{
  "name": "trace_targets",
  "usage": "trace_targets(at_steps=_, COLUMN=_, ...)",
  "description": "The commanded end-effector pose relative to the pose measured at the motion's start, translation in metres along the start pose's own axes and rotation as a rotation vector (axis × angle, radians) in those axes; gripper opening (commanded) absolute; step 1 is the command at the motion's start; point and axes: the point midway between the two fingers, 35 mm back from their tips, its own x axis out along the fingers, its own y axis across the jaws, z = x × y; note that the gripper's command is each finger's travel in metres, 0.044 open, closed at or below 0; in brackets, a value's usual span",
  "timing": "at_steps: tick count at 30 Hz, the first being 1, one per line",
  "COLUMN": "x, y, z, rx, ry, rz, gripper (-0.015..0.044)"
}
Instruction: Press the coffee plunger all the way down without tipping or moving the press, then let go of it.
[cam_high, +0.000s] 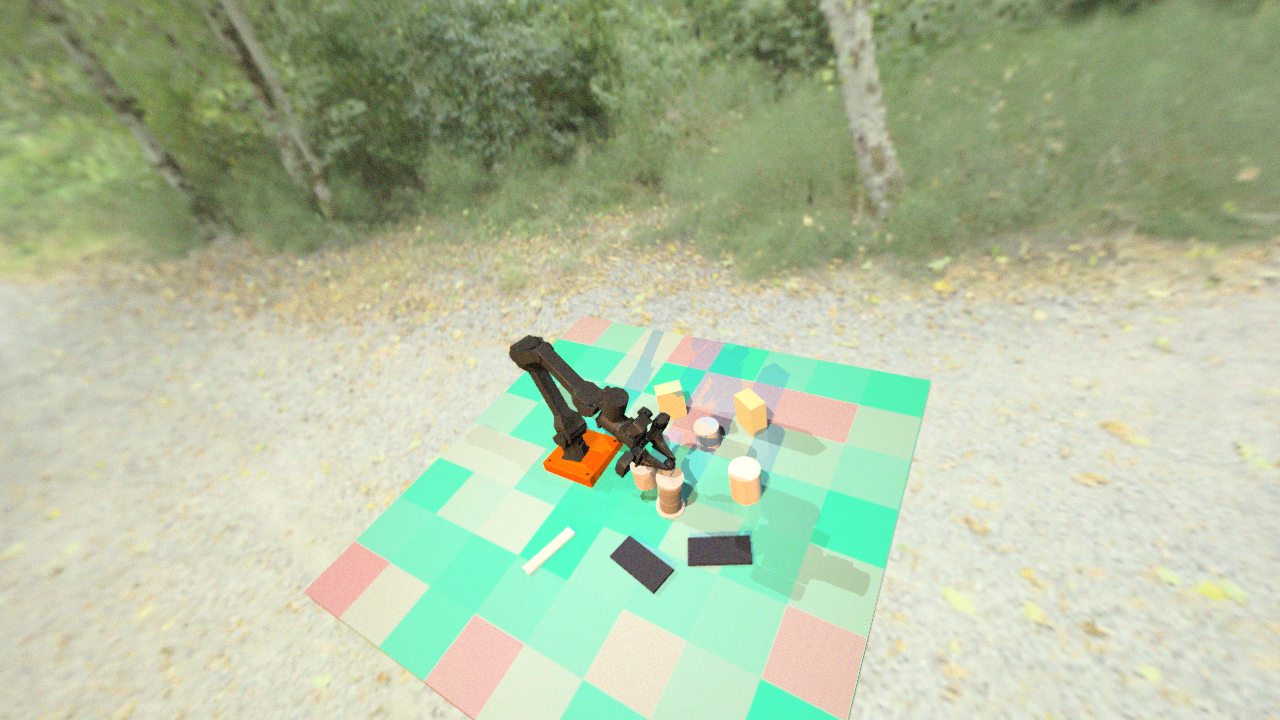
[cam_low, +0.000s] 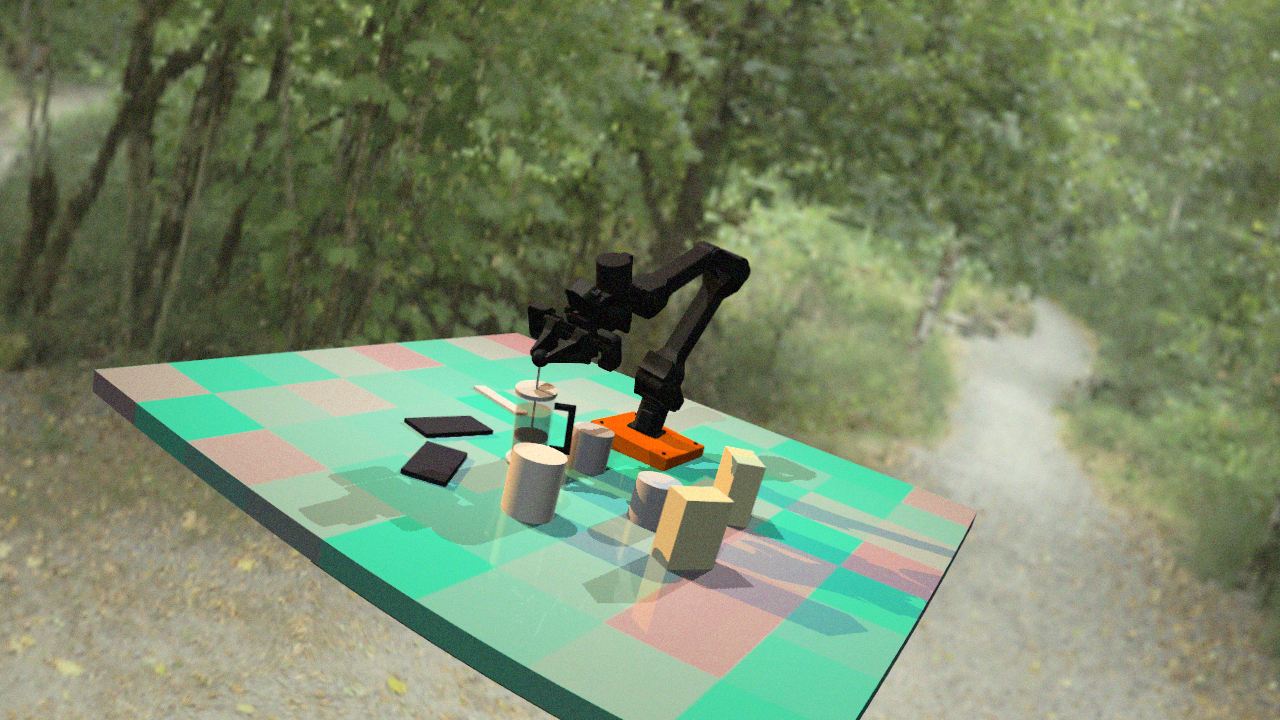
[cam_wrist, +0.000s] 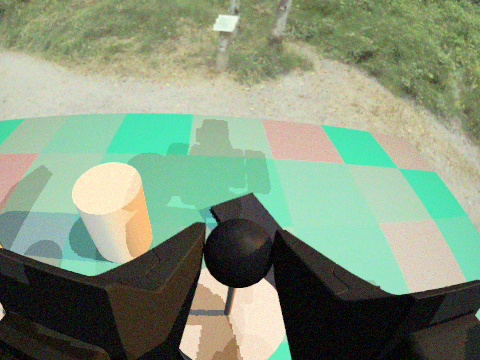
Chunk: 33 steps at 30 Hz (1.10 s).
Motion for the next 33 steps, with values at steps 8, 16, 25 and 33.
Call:
trace_targets(at_steps=8, x=0.0104, y=0.0001, z=-0.0249, rx=0.011, ry=0.083, rz=-0.001, gripper=0.0117)
trace_targets(at_steps=16, x=0.0119, y=0.0001, z=-0.0227, rx=0.011, ry=0.083, rz=-0.001, gripper=0.0117)
trace_targets(at_steps=25, x=0.0136, y=-0.0001, z=-0.0208, rx=0.011, ry=0.083, rz=-0.001, gripper=0.0117)
trace_targets(at_steps=33, x=0.0148, y=-0.0002, z=-0.0198, rx=0.011, ry=0.083, rz=-0.001, gripper=0.0117)
